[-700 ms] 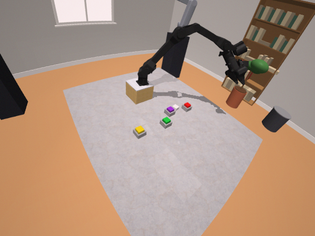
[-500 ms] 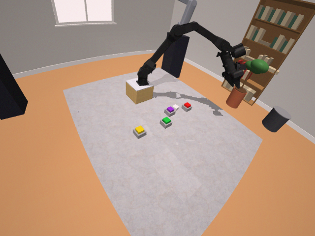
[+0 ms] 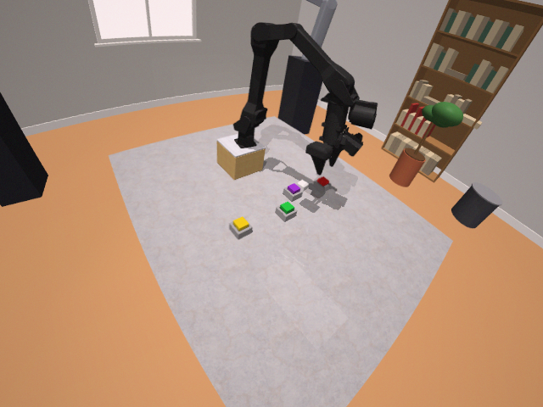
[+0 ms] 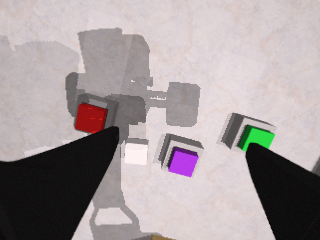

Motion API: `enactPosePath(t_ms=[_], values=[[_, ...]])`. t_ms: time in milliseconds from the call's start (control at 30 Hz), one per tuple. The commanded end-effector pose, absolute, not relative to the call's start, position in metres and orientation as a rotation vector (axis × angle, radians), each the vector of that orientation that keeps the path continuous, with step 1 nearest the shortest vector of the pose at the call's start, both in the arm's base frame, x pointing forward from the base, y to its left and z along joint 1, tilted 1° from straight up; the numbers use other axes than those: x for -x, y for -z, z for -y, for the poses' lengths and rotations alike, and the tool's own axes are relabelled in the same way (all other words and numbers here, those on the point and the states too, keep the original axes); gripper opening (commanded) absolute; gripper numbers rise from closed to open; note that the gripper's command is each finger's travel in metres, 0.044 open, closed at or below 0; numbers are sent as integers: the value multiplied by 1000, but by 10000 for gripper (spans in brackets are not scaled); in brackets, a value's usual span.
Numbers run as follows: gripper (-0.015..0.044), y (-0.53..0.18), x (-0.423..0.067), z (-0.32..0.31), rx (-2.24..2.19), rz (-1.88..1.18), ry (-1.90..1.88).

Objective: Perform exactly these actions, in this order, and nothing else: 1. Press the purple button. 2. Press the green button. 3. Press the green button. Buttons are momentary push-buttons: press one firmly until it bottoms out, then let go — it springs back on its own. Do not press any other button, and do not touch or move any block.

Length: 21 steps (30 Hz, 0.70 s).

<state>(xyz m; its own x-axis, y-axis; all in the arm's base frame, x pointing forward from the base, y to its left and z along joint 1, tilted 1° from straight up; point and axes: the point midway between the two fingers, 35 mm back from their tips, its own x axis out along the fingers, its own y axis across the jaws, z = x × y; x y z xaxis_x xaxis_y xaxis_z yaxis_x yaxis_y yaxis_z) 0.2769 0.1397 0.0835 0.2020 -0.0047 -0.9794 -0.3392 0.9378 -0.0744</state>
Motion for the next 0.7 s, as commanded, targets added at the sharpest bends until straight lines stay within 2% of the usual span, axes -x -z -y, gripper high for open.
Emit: enactPosePath(t_ms=[0, 233, 400, 667], values=[[400, -65, -229, -98, 156, -1510, -145], [400, -62, -219, -91, 129, -1538, -126], [269, -3, -221, -91, 129, -1538, -126], [59, 0, -221, -91, 129, -1538, -126]])
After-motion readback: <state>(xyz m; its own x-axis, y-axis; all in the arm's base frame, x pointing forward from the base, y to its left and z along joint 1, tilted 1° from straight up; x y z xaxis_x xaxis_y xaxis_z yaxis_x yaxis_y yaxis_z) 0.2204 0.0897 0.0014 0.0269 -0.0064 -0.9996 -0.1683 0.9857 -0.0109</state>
